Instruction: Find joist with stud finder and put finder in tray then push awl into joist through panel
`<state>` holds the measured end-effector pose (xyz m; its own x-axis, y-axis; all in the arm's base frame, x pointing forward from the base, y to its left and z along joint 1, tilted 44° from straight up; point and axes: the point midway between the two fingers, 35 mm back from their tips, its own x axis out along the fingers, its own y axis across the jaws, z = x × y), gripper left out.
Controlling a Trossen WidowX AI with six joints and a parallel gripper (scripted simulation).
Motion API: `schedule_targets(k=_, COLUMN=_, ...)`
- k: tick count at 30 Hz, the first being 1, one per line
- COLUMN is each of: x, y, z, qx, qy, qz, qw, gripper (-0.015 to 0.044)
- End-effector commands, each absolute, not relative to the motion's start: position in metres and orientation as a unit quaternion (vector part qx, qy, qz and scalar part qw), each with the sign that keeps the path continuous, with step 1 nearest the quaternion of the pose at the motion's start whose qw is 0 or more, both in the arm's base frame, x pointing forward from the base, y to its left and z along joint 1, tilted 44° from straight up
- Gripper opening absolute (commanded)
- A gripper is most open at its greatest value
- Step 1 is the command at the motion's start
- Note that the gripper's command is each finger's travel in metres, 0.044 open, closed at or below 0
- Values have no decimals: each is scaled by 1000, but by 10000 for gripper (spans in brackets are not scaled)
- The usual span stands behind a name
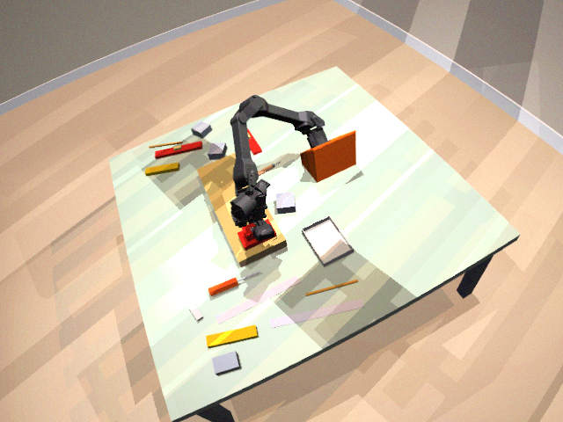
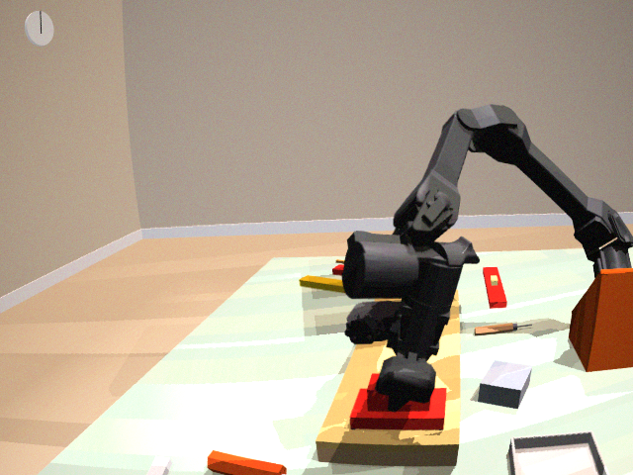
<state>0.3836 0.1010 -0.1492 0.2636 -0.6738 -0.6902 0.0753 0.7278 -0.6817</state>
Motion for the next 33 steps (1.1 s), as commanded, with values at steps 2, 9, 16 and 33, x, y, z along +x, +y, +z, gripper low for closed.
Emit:
schedule_targets(k=2, x=384, y=100, z=-149, qx=-271, qy=552, qz=-251, qw=747, gripper=0)
schedule_targets(k=9, x=383, y=98, z=-146, qx=-269, qy=553, qz=-250, qw=748, gripper=0)
schedule_targets(k=16, x=382, y=90, z=-139, qx=-270, qy=553, qz=-250, qw=747, gripper=0)
schedule_targets(k=33, x=380, y=71, z=-122, qx=-270, qy=553, qz=-250, qw=747, gripper=0)
